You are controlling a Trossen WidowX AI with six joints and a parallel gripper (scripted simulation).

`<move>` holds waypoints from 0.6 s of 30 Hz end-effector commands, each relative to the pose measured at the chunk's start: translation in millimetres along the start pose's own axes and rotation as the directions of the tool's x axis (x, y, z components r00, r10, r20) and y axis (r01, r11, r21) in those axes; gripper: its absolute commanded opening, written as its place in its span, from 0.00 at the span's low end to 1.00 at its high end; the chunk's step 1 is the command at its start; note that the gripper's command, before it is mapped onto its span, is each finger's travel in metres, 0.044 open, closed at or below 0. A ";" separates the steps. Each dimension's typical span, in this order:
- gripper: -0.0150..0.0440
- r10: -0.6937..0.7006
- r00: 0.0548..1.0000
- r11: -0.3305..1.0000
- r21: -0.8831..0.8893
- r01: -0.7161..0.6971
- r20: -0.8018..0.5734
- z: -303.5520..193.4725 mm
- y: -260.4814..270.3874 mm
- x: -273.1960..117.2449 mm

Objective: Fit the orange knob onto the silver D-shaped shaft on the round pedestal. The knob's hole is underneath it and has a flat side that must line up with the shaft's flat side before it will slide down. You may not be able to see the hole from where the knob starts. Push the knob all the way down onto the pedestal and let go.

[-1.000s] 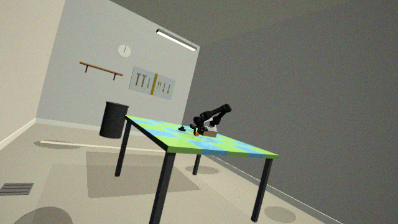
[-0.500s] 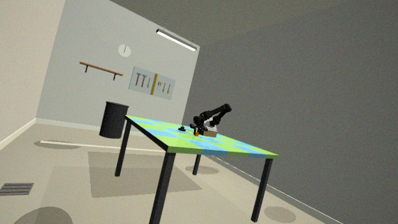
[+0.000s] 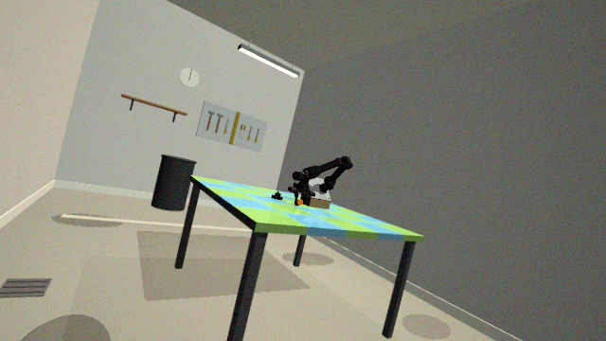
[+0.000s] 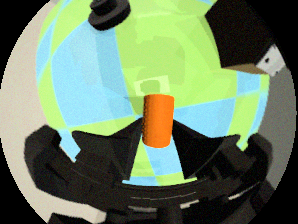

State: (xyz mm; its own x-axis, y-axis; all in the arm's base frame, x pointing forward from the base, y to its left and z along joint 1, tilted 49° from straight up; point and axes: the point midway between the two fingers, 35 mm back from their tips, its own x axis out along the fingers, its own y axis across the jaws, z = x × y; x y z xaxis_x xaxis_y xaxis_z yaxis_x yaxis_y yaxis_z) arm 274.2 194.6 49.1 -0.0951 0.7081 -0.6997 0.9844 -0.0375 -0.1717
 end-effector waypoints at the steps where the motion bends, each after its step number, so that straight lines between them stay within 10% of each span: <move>1: 0.56 -0.002 0.997 1.000 -0.003 0.001 -0.076 5.0 -0.8 -1.7; 18: 0.56 -0.002 0.932 1.000 -0.002 0.001 -0.361 23.8 -0.7 -5.5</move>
State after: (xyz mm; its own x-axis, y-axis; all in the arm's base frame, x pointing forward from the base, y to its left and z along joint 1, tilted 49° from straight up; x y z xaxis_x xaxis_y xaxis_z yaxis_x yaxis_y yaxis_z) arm 272.3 177.1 39.2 -0.0449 0.8900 -0.4537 0.9844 -0.0379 -0.1718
